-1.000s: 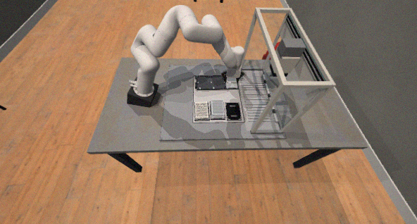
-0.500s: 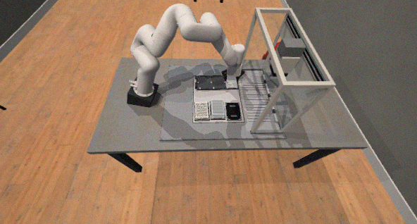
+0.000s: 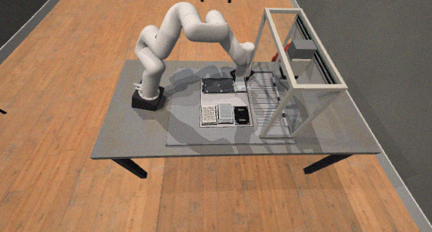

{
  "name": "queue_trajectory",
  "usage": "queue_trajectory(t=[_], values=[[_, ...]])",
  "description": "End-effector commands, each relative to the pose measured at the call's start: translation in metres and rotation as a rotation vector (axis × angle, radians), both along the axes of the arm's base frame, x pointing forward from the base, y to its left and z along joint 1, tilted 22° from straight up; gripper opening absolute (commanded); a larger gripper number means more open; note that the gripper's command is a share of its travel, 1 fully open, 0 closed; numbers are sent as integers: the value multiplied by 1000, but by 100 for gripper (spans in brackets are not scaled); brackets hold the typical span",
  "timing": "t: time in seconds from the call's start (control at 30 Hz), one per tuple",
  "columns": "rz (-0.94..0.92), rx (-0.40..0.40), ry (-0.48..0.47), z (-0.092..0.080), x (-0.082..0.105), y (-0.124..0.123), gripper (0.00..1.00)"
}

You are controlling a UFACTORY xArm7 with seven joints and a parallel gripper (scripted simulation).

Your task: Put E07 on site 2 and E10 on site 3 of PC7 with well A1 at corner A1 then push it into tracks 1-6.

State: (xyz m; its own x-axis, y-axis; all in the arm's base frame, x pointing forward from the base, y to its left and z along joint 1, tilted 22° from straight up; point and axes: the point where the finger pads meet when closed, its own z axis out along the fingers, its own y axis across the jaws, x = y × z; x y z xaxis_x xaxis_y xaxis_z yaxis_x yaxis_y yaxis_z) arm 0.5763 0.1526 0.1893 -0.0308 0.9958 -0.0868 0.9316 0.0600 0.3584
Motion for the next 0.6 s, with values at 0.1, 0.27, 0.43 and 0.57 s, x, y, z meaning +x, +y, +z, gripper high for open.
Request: queue_trajectory(t=[0.1, 0.27, 0.43, 0.57], values=[[1, 2, -4, 13, -3, 2, 100], [1, 2, -4, 20, -6, 2, 100], [1, 2, -4, 25, -8, 3, 100], [1, 2, -4, 31, -10, 3, 100]])
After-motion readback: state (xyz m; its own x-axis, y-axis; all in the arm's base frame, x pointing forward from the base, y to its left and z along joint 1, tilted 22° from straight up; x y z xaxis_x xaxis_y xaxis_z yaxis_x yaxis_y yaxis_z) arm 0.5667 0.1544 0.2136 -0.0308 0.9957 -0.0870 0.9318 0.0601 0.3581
